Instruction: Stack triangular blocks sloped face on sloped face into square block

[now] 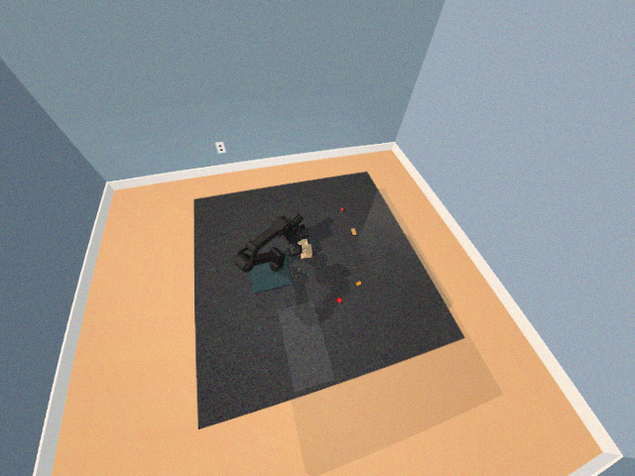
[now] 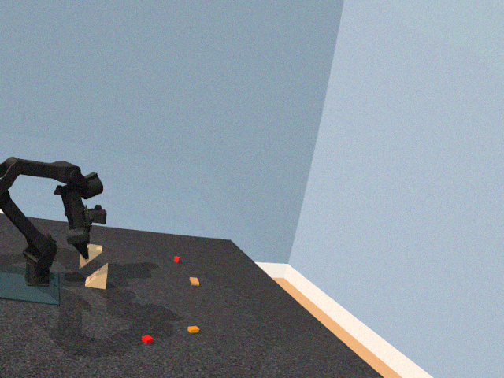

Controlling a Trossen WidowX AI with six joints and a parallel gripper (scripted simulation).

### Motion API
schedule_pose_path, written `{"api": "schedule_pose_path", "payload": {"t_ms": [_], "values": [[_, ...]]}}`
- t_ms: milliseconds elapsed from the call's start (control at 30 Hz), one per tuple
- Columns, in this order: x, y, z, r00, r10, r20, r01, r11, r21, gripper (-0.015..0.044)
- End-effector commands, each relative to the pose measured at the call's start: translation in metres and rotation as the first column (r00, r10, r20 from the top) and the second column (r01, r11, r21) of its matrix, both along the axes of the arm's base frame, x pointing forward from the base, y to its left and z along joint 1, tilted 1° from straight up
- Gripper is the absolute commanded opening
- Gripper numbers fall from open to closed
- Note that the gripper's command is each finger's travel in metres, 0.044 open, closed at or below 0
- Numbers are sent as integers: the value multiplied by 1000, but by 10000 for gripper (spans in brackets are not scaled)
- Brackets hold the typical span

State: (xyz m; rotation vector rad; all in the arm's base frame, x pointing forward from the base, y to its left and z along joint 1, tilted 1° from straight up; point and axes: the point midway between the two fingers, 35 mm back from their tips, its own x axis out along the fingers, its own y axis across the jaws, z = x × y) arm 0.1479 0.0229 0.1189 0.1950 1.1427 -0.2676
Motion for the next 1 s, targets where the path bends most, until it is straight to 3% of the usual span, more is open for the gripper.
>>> {"api": "schedule_pose_path", "payload": {"t_ms": [0,967], "values": [[4,-2,-12,1000,5,-5,-5,1000,0,0],[11,-5,-27,1000,9,-2,-9,1000,-1,0]]}}
